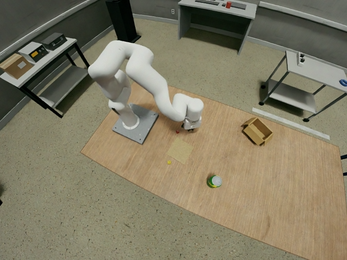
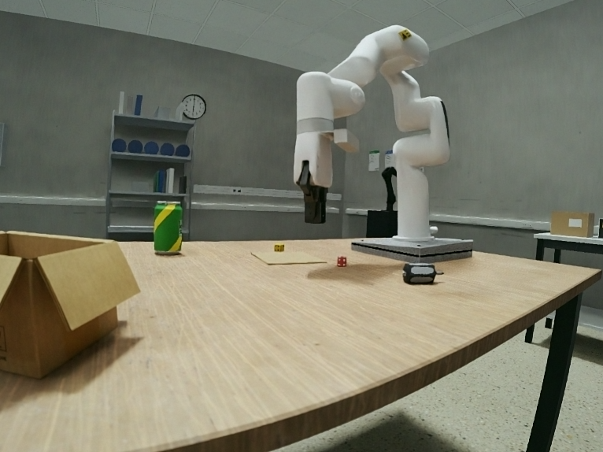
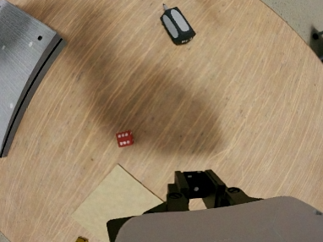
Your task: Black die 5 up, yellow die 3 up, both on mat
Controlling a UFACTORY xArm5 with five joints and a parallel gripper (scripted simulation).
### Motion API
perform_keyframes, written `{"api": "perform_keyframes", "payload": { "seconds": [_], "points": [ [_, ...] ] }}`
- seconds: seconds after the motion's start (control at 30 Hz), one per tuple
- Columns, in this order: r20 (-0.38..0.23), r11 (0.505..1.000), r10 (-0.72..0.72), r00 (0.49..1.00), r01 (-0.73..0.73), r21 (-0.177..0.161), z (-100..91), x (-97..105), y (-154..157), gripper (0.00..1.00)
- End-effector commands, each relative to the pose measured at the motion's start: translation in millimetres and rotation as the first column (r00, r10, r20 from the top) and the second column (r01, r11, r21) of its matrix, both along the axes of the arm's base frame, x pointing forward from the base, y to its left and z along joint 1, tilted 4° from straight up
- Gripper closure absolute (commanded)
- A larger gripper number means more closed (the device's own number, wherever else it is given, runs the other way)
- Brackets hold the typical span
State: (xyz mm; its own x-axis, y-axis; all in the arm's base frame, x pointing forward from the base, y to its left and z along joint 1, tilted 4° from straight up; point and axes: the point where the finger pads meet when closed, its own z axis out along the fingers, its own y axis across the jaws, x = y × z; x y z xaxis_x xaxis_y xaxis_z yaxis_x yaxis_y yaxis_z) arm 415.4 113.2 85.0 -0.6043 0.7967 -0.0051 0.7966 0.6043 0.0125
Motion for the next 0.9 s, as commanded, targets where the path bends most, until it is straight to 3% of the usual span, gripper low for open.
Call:
{"api": "perform_keyframes", "payload": {
  "seconds": [0.0,0.27,0.33,0.53,0.77,0.83,0.87],
  "points": [
    [0.004,0.985,0.173,0.985,-0.173,-0.002,0.7,2.5,1.4,0.85],
    [0.004,0.953,0.303,0.953,-0.303,-0.004,0.2,3.4,2.3,0.85],
    [0.003,0.916,0.402,0.916,-0.402,-0.006,-0.2,4.2,3.0,0.85],
    [0.003,0.864,0.504,0.864,-0.504,-0.008,-0.6,5.1,3.8,0.85],
    [0.002,0.750,0.661,0.750,-0.661,-0.011,-1.4,6.5,5.1,0.85],
    [0.002,0.750,0.661,0.750,-0.661,-0.011,-1.4,6.5,5.1,0.85],
    [0.001,0.711,0.703,0.711,-0.703,-0.011,-1.6,6.9,5.5,0.85]
  ]
}}
